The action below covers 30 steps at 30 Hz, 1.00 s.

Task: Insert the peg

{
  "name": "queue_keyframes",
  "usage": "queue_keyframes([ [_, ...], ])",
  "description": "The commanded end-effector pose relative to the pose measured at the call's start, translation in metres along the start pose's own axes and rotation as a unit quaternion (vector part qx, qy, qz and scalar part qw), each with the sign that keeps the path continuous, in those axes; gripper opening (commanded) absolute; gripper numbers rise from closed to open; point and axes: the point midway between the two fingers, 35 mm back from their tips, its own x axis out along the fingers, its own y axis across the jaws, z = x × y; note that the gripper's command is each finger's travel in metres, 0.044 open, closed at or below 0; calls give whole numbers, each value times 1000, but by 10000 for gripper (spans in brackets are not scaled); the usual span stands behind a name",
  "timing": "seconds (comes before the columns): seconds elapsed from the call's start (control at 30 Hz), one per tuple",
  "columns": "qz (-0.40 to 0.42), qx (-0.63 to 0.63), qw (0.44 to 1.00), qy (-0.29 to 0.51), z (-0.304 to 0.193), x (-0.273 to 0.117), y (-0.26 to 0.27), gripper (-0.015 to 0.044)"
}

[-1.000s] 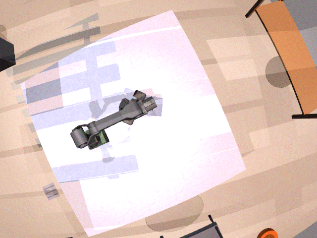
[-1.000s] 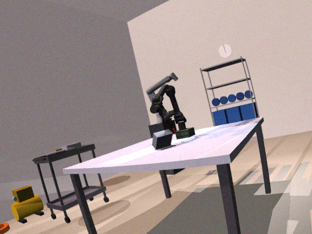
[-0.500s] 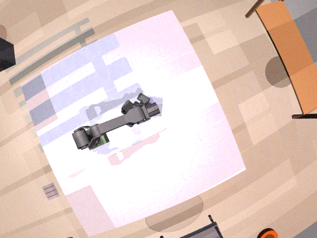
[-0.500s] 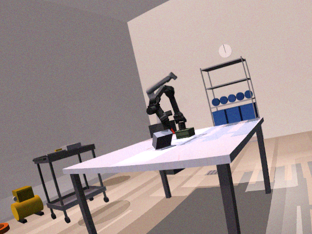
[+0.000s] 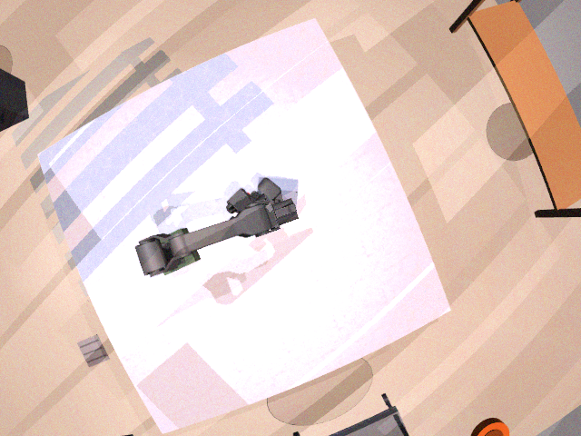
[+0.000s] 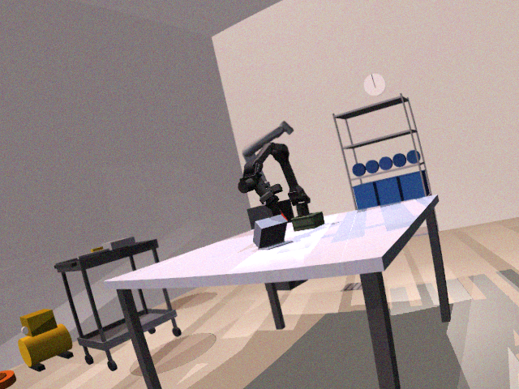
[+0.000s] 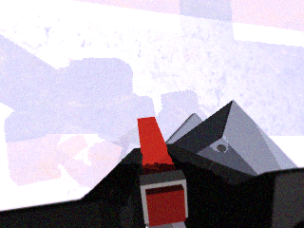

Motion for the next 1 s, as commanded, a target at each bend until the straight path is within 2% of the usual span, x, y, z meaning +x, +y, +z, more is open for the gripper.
queue_keyframes([
  [0.0,-8,20,1000,-8,-3,-3,0,0],
  [0.97,-62,131,988,-51,-32,-22,7,0],
])
